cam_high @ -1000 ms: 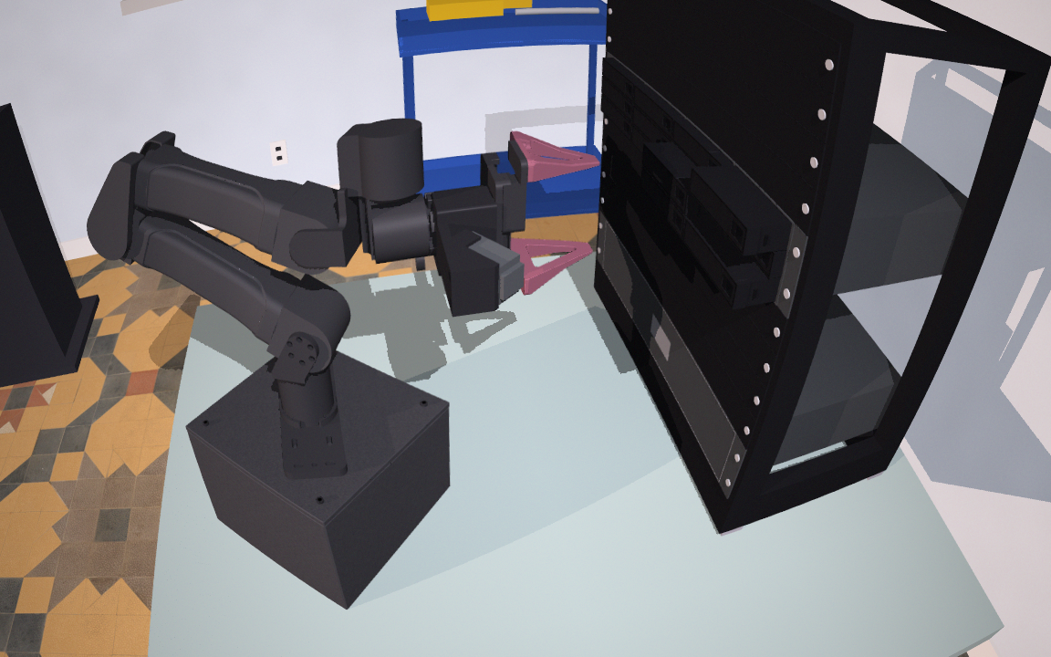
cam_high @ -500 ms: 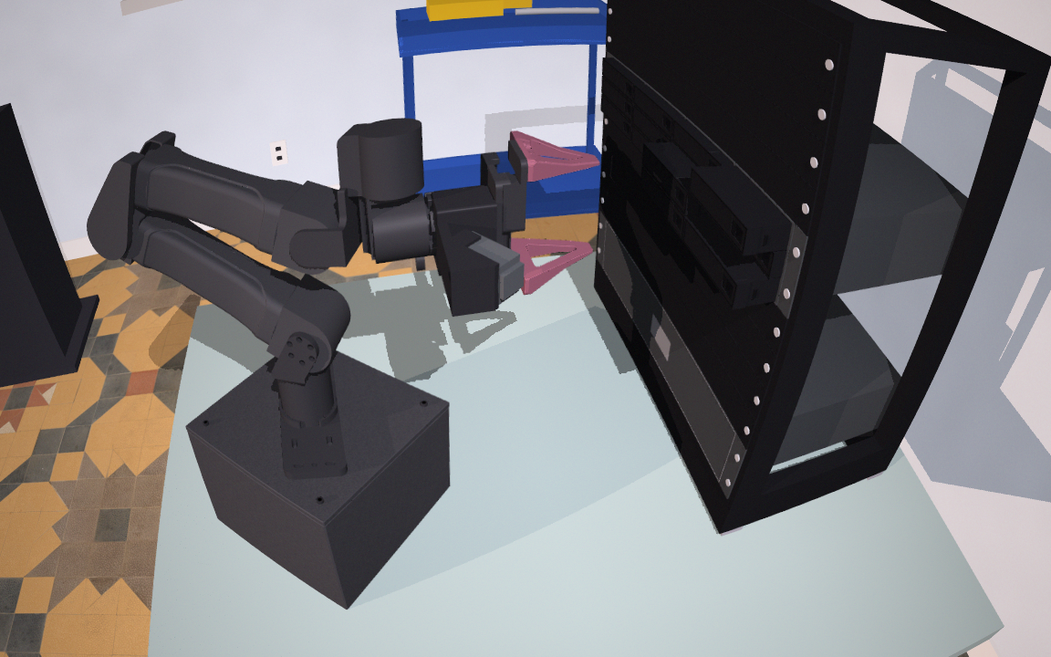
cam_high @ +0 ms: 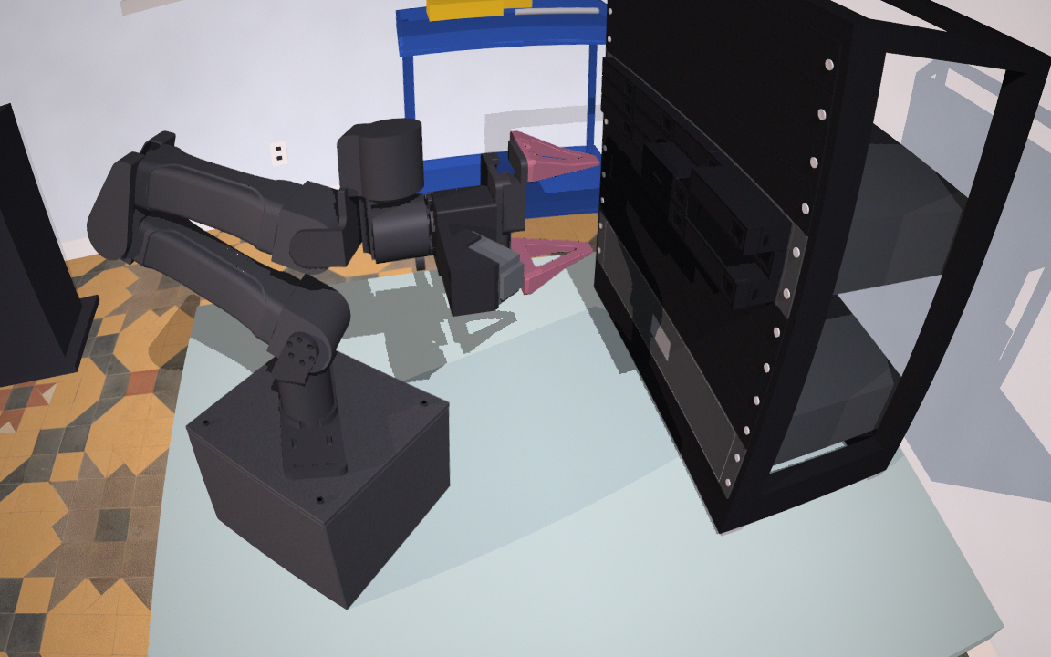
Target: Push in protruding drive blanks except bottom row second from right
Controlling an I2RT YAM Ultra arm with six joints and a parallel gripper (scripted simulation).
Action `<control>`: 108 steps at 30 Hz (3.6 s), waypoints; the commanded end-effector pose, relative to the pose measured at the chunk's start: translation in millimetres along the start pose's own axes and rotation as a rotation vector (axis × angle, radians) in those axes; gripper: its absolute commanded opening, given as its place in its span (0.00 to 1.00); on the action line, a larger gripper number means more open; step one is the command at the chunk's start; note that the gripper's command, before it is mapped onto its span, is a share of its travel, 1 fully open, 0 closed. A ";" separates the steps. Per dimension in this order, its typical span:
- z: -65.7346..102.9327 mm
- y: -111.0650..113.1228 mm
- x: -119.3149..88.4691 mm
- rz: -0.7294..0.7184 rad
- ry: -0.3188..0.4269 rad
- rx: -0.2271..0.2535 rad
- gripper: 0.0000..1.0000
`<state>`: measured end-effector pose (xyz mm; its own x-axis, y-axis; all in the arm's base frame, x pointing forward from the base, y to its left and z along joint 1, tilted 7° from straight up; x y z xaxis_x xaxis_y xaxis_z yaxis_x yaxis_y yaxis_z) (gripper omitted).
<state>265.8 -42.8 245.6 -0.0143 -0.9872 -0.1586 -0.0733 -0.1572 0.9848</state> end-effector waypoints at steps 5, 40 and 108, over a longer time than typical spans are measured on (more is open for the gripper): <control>-3.4 15.9 -4.1 0.025 0.010 0.033 1.00; -3.4 15.9 -4.1 0.025 0.010 0.033 0.00; -80.4 21.6 -33.9 0.020 0.009 0.031 0.00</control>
<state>340.8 -16.7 263.8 -0.0135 -0.9882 -0.1528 -0.0733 -0.1514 0.9857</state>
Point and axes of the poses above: the point where the finger pads meet when closed, its own z axis back along the fingers, its own y axis across the jaws, x = y × z, the point moved 1 cm from there along z, back along the fingers, and after that the axes turned 3 degrees about -z, right-handed, at the moved point
